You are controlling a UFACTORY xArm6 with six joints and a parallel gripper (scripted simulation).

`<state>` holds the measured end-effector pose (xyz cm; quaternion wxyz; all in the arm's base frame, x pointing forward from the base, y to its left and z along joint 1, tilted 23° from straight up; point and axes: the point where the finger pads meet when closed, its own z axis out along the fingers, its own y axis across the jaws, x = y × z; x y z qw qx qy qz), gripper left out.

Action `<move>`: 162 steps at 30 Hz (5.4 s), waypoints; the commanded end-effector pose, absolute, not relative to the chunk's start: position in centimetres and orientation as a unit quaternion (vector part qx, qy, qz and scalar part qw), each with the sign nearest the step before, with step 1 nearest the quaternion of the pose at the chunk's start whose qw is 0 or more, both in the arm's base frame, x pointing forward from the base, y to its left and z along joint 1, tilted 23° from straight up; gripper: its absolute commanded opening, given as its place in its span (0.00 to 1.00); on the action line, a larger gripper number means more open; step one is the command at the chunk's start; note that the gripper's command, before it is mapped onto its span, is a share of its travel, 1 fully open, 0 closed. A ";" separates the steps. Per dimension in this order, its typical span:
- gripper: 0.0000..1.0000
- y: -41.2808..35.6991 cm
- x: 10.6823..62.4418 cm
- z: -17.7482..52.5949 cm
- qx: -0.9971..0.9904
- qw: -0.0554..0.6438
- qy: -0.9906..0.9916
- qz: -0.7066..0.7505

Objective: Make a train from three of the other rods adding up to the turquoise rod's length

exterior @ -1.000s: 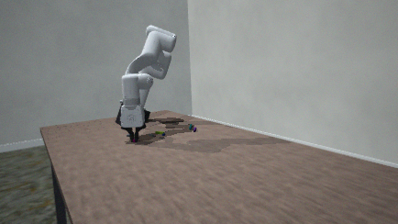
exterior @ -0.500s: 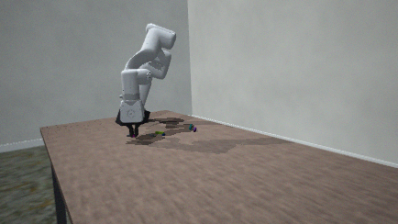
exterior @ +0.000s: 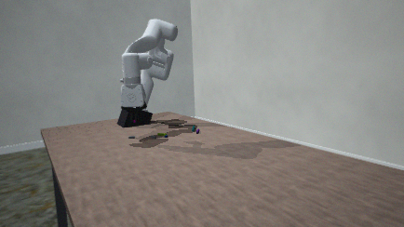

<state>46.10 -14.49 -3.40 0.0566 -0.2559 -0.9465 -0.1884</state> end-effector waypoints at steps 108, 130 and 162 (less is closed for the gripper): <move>0.04 6.1 35.6 -4.0 0.428 -0.081 -0.882 -0.179; 0.04 6.1 35.6 -4.0 0.428 -0.081 -0.882 -0.179; 0.04 5.9 35.6 -4.0 0.428 -0.081 -0.882 -0.179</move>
